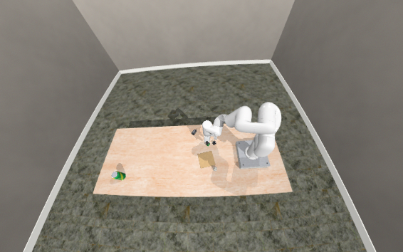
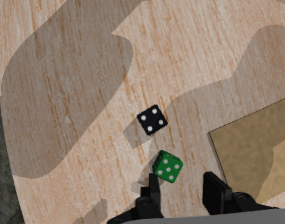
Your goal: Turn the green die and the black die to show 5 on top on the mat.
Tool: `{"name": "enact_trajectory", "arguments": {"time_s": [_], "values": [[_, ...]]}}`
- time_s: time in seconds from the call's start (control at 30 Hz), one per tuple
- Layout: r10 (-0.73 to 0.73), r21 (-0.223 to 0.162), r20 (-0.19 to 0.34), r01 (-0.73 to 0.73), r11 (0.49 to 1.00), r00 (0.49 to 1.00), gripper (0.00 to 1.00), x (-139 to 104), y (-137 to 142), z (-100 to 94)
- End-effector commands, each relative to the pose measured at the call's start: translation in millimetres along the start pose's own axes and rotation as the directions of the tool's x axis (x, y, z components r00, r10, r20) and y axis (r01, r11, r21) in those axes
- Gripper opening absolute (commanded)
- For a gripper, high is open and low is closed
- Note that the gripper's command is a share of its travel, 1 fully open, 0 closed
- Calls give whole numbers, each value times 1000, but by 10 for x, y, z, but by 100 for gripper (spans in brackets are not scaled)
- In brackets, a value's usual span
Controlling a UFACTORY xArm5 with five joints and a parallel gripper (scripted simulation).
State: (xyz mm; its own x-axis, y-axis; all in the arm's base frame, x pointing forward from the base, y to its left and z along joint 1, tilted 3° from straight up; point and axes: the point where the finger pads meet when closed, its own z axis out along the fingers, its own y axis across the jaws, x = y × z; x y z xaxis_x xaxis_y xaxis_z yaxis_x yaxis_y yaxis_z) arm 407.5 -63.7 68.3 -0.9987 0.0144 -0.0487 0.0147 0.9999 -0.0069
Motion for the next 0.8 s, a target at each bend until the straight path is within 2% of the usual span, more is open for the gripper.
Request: {"name": "enact_trajectory", "arguments": {"time_s": [0.0, 0.77], "values": [[0, 0, 4, 0, 1000, 1000, 47, -13, -2, 16], [0, 1, 4, 0, 1000, 1000, 47, -16, -6, 292]]}}
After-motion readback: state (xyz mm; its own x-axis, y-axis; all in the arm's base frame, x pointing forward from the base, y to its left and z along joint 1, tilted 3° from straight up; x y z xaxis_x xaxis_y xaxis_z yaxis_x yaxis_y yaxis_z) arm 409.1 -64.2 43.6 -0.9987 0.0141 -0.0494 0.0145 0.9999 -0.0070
